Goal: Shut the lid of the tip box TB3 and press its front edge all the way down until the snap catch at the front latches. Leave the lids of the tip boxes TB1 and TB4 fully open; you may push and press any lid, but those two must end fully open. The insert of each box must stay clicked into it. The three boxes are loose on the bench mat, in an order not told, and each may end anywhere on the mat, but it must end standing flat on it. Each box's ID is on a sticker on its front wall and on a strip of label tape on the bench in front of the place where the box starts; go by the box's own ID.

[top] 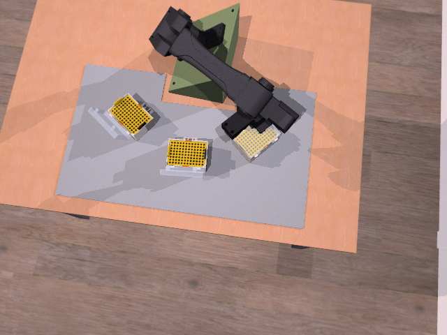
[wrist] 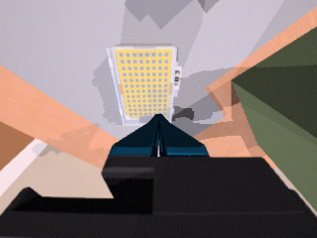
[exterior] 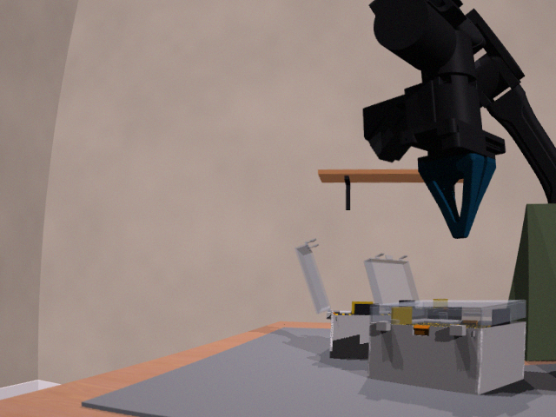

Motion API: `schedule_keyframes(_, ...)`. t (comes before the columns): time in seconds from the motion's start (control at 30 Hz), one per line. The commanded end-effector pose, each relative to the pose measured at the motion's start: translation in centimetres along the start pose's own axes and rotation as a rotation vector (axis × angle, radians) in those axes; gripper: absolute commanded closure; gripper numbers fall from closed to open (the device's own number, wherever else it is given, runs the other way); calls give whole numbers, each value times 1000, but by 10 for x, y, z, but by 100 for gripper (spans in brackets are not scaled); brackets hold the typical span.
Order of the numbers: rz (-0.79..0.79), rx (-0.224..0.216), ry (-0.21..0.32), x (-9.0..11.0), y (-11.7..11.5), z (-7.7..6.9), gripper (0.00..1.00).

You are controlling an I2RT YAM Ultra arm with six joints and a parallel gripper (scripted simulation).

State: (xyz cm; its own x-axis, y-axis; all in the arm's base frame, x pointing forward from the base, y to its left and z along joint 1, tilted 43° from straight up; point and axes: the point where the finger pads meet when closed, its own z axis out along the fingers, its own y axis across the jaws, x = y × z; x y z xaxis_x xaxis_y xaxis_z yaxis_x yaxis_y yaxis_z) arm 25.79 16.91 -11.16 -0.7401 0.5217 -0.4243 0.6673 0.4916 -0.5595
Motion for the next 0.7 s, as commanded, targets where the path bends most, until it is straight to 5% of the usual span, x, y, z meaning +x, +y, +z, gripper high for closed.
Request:
schedule_keyframes(0.0,12,-40,-3,-1,5,-2,100)
schedule_keyframes(0.33,12,-40,-3,-1,-10,19,100)
schedule_keyframes(0.67,12,-40,-3,-1,-10,19,100)
